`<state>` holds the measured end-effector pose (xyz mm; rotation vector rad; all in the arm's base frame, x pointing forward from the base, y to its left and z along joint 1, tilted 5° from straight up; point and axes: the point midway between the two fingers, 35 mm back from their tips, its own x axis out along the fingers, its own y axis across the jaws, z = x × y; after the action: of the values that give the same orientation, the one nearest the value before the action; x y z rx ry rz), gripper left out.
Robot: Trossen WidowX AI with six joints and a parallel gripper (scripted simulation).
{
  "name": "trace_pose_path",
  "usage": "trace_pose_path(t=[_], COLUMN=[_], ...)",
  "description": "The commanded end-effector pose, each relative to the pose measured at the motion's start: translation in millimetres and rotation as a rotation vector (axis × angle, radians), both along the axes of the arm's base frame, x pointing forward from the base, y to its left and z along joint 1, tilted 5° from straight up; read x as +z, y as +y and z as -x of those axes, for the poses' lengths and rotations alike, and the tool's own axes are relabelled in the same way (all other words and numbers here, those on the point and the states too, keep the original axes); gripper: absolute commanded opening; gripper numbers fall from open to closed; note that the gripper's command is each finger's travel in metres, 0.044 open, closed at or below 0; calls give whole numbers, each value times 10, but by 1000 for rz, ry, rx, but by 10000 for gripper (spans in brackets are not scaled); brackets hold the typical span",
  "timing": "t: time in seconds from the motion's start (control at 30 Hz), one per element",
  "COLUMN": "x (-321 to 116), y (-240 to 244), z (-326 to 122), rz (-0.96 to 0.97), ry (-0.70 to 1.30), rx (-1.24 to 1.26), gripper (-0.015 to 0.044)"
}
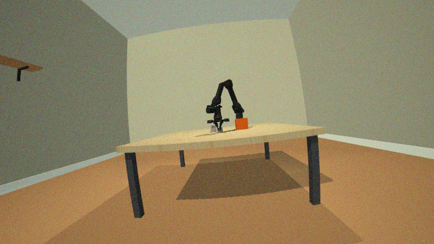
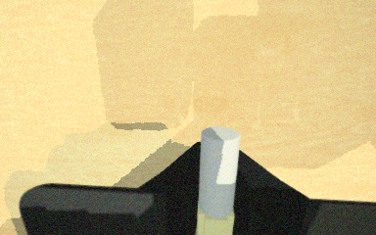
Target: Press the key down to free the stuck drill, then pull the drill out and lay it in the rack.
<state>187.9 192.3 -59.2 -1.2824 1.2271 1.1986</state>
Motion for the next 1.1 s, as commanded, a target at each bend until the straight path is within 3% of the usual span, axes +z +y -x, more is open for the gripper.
trace_pose_path(t=[0.0, 0.43, 0.97, 1.07], x=[-55, -164, -110, 6], y=[-10, -25, 21, 29], z=[7, 23, 18, 19], rz=[4, 5, -11, -2], ry=[3, 4, 2, 3], rx=[3, 3, 5, 4], gripper=[0, 0, 420, 440])
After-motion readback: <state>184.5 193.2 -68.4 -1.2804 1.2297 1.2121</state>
